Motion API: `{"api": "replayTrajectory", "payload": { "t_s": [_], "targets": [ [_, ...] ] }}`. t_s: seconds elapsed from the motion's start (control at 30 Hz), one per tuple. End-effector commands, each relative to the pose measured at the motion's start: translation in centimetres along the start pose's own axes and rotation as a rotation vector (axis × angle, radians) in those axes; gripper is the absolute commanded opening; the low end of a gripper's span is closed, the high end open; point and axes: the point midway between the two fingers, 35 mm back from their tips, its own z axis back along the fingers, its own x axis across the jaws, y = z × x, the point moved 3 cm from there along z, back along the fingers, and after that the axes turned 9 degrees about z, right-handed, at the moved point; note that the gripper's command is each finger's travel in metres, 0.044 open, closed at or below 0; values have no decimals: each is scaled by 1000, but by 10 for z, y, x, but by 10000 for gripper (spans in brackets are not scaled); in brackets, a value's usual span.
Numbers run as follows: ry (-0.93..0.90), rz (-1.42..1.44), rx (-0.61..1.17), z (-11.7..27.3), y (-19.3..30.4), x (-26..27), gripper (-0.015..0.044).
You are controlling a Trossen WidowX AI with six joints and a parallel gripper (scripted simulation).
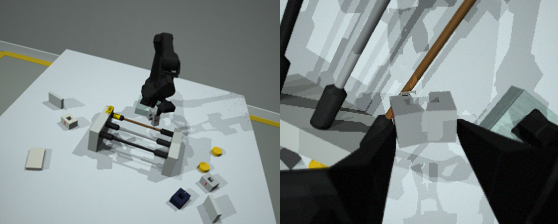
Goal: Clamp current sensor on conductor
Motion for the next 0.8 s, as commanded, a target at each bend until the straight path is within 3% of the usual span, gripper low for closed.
{"api": "replayTrajectory", "payload": {
  "t_s": [0.0,0.47,0.77],
  "targets": [
    [-10,-162,-2,1,-4,4,0],
    [-11,-657,0,-1,-14,10,0],
    [-11,-688,0,-5,-15,11,0]
  ]
}}
